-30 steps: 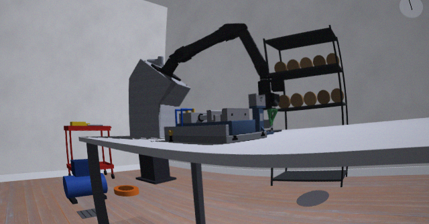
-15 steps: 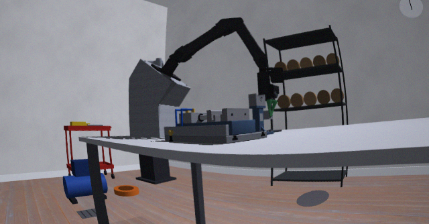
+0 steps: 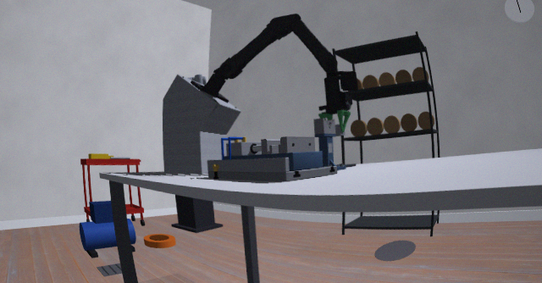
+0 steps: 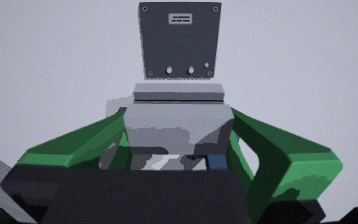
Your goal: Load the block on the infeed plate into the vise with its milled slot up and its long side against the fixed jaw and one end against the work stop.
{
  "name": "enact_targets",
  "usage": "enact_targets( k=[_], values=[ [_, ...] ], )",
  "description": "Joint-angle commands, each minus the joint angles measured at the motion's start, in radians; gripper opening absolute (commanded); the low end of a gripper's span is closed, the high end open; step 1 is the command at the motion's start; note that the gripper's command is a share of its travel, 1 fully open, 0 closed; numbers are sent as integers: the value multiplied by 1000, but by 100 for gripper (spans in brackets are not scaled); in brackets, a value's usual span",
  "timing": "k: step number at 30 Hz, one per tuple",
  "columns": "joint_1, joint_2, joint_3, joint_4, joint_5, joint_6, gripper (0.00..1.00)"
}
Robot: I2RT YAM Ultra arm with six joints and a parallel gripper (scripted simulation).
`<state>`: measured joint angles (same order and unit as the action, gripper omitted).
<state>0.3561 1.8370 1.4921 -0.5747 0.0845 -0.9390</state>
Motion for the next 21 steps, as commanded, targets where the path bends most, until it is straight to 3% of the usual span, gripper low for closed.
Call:
enact_targets(
  k=[1,21],
  values=[
    [17,-79,-19,-60,2,11,0],
    [34,-219,43,-220,12,25,0]
  ],
)
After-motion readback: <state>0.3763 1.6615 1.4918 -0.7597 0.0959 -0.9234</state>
